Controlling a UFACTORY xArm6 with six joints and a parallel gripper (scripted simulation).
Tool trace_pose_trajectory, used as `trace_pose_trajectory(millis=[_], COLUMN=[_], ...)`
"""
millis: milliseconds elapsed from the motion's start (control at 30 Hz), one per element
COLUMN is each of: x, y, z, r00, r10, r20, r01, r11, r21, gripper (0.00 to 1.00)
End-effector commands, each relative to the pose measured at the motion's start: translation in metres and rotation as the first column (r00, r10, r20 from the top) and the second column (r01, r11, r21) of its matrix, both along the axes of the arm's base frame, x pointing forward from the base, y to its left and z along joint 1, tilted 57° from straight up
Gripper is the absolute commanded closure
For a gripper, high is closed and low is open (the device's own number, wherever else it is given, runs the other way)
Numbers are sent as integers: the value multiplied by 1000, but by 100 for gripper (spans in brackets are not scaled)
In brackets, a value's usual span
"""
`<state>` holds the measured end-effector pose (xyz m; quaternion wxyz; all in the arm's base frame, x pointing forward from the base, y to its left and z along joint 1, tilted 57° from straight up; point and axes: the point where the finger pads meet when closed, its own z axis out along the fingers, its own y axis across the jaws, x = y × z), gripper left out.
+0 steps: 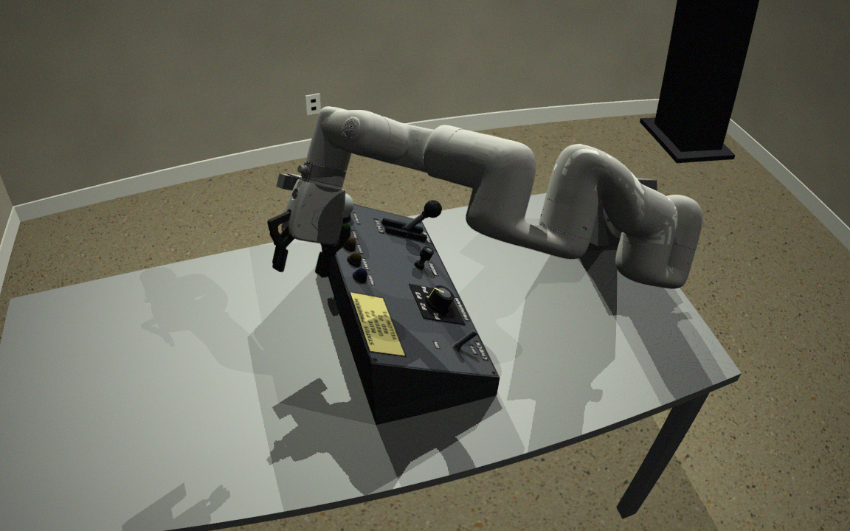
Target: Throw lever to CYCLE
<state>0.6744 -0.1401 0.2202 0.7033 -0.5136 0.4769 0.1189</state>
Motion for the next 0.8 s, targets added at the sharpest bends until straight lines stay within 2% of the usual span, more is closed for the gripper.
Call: trace_pose_trajectory(millis=[0,767], x=[0,-4], y=[-2,-6], z=[1,4], r00=[1000,1000], r10=[-3,-3], r20=[3,3], r01=[3,3], r11=[1000,1000], r21=[-2,-2], gripper=[0,0])
